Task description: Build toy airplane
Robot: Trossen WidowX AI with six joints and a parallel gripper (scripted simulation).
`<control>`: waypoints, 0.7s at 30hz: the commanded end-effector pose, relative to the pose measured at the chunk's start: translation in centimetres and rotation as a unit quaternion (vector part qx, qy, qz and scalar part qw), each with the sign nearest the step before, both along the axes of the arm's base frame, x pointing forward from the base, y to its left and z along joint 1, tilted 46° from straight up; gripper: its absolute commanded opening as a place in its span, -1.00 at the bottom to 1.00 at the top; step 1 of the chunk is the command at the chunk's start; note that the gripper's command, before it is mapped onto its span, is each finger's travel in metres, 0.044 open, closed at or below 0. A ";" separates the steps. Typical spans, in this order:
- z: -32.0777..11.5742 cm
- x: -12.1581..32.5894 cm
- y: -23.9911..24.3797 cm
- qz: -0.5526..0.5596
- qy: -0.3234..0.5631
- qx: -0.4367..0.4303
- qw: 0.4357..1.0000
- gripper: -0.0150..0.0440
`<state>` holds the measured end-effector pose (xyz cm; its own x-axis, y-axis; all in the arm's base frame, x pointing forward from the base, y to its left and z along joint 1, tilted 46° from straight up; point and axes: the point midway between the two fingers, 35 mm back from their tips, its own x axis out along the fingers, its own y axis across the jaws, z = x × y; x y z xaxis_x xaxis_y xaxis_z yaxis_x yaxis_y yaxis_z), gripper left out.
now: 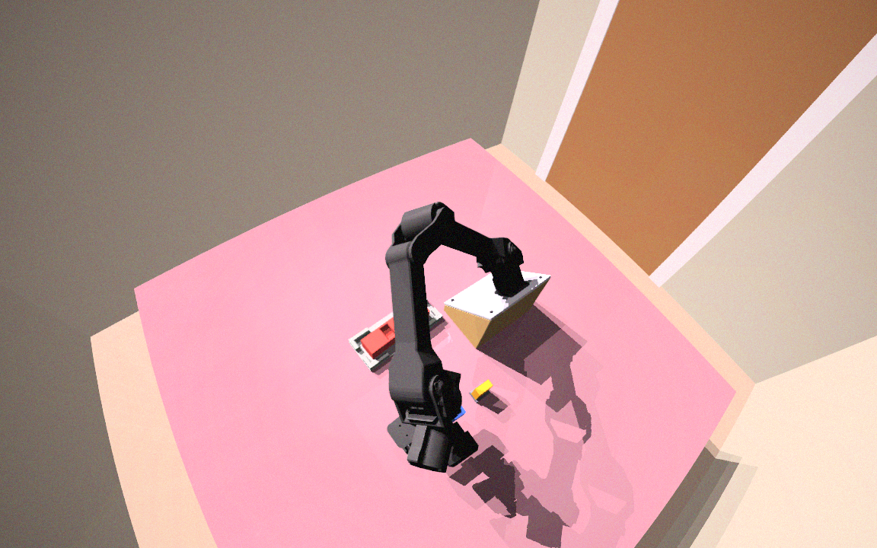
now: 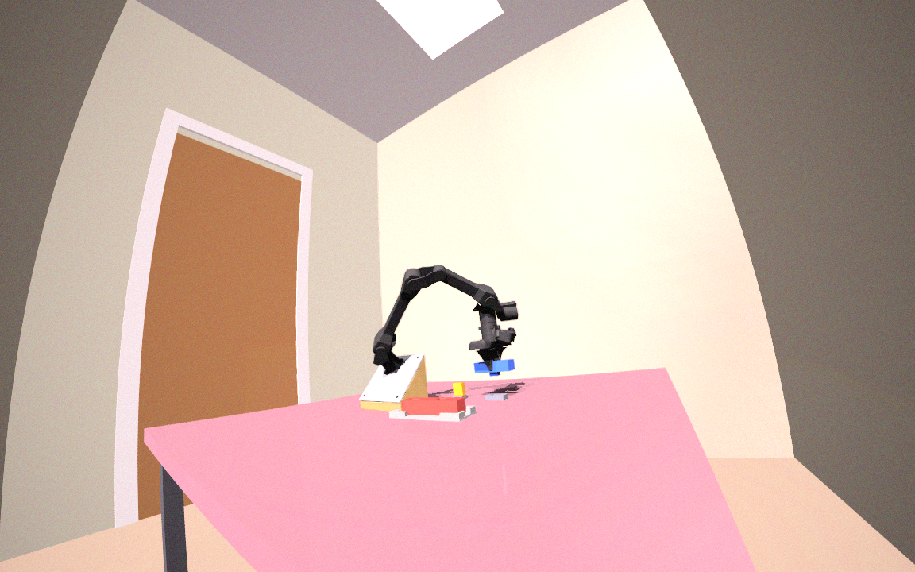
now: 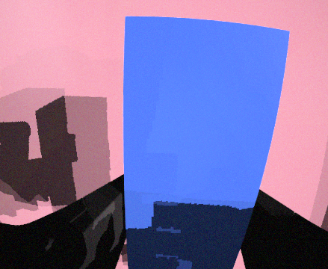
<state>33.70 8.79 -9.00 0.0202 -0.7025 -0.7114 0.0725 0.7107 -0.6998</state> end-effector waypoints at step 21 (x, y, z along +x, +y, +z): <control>4.7 -0.5 2.3 -0.037 -0.025 0.001 0.999 -0.49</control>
